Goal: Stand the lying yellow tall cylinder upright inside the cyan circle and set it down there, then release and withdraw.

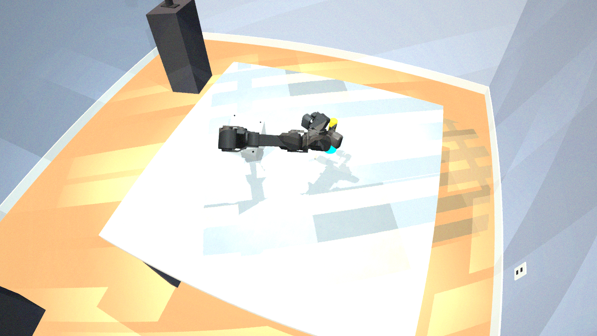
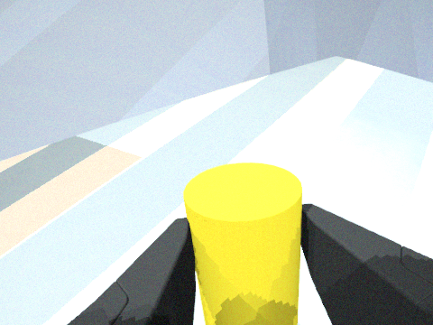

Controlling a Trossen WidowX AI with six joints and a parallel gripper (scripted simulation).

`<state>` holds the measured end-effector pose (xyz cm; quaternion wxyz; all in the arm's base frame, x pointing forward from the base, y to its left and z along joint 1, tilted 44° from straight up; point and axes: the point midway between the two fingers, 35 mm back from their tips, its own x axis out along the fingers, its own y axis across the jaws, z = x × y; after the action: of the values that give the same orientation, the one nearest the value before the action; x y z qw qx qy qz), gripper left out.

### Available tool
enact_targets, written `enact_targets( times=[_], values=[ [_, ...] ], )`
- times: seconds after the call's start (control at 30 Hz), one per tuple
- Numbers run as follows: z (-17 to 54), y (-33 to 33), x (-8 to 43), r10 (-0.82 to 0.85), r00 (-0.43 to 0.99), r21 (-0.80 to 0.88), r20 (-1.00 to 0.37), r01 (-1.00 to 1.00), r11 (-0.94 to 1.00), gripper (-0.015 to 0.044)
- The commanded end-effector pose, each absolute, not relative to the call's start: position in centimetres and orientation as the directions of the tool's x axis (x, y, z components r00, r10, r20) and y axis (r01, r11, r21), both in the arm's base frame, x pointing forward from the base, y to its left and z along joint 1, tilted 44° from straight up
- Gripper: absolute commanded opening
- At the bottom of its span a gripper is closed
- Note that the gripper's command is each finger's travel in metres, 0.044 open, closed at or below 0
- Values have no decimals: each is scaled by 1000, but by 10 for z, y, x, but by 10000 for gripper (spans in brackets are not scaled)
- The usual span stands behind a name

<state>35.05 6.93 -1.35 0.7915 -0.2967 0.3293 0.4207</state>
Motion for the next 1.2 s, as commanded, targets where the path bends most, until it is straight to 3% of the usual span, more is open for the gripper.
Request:
enact_targets(
  times=[0.0,1.17],
  values=[
    [-9,70,349,490,445,-212,-750,-863,459,105],
    [-29,43,342,519,477,-257,-709,-861,440,105]
  ],
)
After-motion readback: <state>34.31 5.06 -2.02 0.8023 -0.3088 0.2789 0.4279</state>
